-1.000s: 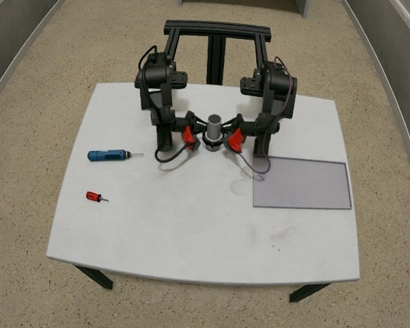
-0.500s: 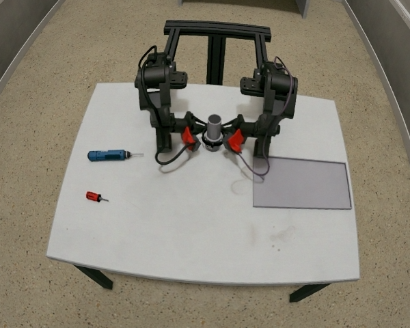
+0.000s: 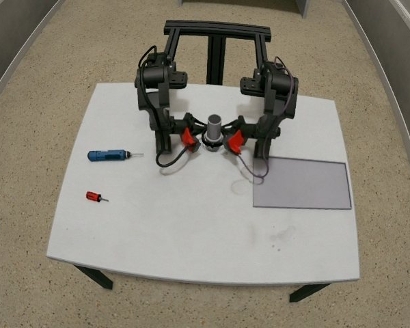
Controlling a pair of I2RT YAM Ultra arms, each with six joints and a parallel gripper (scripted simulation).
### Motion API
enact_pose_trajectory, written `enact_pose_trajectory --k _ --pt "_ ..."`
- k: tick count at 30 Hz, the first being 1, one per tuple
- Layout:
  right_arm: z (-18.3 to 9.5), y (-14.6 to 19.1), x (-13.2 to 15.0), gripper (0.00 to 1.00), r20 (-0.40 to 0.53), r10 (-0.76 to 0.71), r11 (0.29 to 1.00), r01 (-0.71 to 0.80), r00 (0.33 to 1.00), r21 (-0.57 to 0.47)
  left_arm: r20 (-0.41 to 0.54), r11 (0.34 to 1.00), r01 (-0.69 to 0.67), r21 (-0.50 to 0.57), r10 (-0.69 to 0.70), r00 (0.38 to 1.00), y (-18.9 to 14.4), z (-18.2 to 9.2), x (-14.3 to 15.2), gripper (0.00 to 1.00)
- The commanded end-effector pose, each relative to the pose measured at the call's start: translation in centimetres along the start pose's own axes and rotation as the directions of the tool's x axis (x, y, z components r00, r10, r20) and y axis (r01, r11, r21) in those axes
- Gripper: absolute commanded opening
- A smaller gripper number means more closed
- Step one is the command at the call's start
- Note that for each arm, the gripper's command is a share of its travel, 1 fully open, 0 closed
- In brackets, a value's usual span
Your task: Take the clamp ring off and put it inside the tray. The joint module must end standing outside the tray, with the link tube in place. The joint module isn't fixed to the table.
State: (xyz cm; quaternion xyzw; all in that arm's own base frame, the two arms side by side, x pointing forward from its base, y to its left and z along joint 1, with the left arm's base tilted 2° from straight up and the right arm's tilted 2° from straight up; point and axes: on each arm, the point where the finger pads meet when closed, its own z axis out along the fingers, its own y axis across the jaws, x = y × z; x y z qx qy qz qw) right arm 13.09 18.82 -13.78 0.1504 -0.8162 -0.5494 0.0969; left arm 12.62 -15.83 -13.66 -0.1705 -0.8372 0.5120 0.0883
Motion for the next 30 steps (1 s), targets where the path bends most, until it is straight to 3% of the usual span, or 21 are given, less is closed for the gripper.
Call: enact_pose_trajectory --k 1,30 --pt "-0.53 0.21 -1.17 0.06 0.003 -0.046 0.999 0.046 0.999 -0.006 0.008 0.999 -0.045 -0.006 0.045 0.999 -0.08 -0.72 -1.31 0.06" --pt "-0.86 -0.23 -0.58 0.06 -0.069 -0.042 0.999 0.042 0.997 -0.003 -0.066 0.999 -0.042 0.011 0.043 0.997 0.18 -0.69 -0.48 0.06"
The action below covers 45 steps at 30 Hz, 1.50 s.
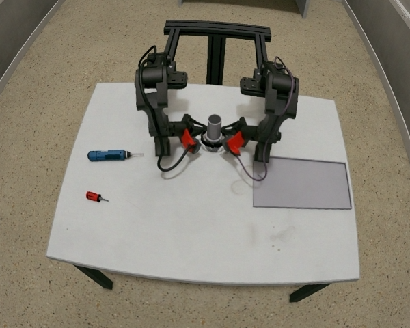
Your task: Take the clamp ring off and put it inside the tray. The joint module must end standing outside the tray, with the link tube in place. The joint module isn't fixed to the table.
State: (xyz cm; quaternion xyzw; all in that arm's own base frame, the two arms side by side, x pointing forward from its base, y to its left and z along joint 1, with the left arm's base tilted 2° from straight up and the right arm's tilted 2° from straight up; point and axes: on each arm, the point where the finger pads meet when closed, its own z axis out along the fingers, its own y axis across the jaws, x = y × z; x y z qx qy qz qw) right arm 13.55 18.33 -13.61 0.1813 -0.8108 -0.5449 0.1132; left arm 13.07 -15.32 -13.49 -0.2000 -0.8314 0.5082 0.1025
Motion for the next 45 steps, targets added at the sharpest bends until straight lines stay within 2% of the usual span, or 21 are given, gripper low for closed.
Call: enact_pose_trajectory --k 1,45 --pt "-0.3 -0.1 -0.3 0.06 -0.009 -0.012 1.000 0.012 1.000 -0.003 -0.014 1.000 -0.005 0.011 0.005 1.000 0.1 -0.1 -0.2 0.06" --pt "-1.1 -0.3 -0.3 0.06 -0.118 -0.044 0.999 0.043 0.992 -0.013 -0.107 0.999 -0.049 0.023 0.051 0.993 0.3 -1.1 -0.4 0.06"
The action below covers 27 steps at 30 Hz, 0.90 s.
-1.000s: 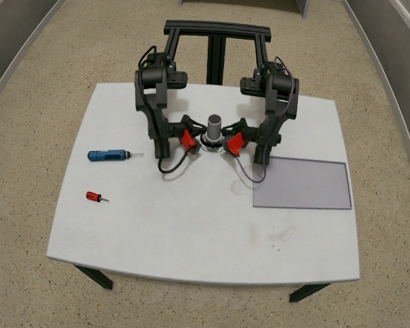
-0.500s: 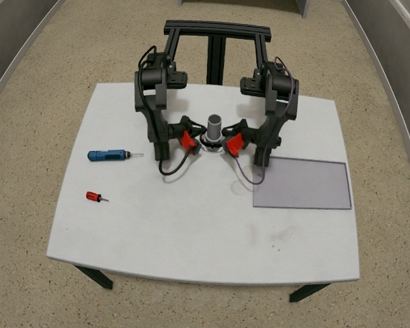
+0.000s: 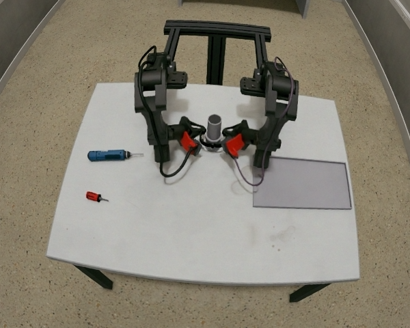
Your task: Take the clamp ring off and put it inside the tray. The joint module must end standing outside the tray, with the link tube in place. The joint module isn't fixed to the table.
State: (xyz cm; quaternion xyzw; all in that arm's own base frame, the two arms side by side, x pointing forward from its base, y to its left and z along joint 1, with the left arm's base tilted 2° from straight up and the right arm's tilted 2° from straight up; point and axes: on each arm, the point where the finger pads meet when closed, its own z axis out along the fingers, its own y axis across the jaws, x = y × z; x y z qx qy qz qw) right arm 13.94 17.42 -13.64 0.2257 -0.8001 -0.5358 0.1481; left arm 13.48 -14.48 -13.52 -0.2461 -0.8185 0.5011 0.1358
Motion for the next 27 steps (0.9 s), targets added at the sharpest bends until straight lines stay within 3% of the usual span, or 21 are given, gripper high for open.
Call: enact_pose_trajectory --k 1,21,27 --pt "-0.4 0.2 -0.5 0.06 -0.002 -0.015 1.000 0.015 1.000 -0.010 0.004 1.000 -0.004 0.018 0.004 1.000 -0.2 -0.3 -0.5 0.06" --pt "-0.2 0.5 -0.1 0.06 -0.008 -0.007 1.000 0.006 1.000 -0.011 0.006 1.000 -0.009 0.018 0.009 1.000 -0.3 -0.4 -0.6 0.06" --pt "-0.7 0.5 -1.1 0.06 0.014 -0.027 1.000 0.027 1.000 -0.008 0.012 1.000 -0.005 0.015 0.005 1.000 -0.3 -0.5 -0.8 0.06"
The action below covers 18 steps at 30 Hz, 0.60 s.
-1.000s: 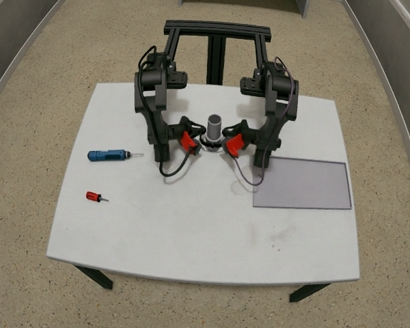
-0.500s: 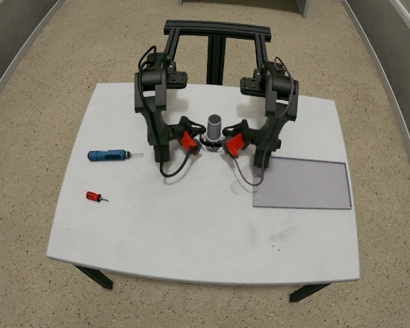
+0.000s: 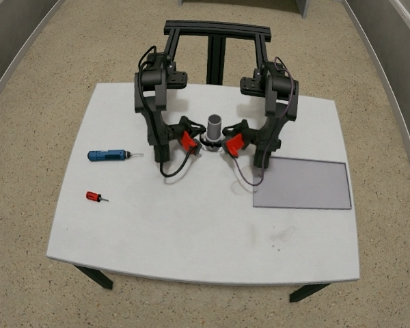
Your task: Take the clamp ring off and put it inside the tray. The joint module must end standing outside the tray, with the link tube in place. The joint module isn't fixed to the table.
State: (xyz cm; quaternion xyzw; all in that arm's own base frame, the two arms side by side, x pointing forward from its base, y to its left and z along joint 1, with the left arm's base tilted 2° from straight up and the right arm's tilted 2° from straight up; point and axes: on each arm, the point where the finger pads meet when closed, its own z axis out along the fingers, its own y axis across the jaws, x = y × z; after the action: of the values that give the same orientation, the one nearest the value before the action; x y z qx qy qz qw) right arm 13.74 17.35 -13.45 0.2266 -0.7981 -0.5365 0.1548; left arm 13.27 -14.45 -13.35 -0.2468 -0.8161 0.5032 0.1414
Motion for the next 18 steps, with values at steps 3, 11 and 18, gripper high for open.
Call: enact_pose_trajectory --k 3,11,18 --pt "-0.66 0.33 -1.30 0.06 0.026 -0.032 0.999 0.032 0.999 -0.002 0.022 1.000 -0.008 0.007 0.008 1.000 -0.09 -0.47 -0.98 0.06" --pt "-0.66 0.33 -1.30 0.06 0.026 -0.032 0.999 0.032 0.999 -0.002 0.022 1.000 -0.008 0.007 0.008 1.000 -0.09 -0.47 -0.98 0.06" --pt "-0.70 0.19 -1.50 0.06 0.033 -0.039 0.999 0.039 0.999 0.003 0.027 1.000 -0.011 0.001 0.011 1.000 -0.03 -0.54 -1.20 0.06"
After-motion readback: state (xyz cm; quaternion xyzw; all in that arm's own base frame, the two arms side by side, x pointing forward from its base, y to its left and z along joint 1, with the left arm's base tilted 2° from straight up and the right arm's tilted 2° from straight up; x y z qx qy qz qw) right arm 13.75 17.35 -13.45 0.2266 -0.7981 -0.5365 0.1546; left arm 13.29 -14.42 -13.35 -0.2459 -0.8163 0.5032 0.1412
